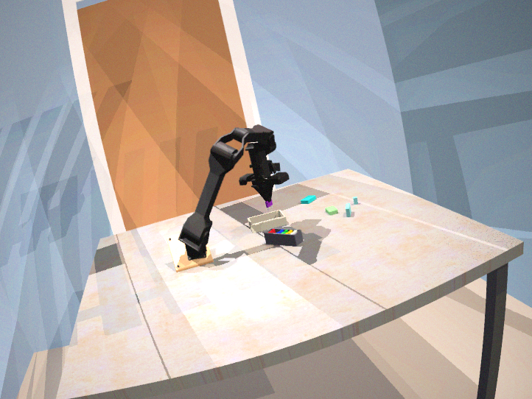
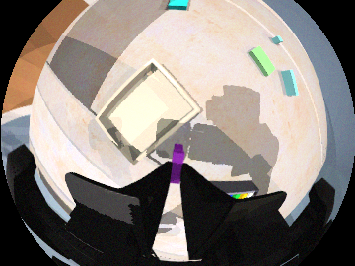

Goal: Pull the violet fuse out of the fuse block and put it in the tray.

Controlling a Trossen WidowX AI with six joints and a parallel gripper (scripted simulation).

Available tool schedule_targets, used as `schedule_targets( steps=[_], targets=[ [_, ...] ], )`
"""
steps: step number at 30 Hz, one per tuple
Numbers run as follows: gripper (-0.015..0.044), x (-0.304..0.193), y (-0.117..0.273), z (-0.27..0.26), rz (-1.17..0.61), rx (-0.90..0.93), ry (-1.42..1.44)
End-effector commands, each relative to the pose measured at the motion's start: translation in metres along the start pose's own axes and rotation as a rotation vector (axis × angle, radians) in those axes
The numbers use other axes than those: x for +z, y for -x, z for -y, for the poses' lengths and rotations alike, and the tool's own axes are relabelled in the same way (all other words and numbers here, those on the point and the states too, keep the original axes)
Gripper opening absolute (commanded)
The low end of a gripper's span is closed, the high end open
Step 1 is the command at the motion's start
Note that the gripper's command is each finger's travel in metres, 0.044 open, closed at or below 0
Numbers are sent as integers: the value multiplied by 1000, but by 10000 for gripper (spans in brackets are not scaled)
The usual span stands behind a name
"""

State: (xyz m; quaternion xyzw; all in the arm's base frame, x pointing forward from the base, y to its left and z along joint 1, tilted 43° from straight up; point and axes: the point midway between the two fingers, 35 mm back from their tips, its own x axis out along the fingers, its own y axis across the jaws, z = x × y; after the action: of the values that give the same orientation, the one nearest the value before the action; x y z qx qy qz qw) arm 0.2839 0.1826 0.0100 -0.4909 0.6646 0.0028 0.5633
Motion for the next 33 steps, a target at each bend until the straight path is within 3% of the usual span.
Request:
schedule_targets(
  steps=[1,9,33],
  targets=[
    [0,12,-5,-20,-10,3,-2],
    [0,31,-10,-55,-12,1,-4],
    [0,32,-42,-56,-12,0,-4]
  ],
)
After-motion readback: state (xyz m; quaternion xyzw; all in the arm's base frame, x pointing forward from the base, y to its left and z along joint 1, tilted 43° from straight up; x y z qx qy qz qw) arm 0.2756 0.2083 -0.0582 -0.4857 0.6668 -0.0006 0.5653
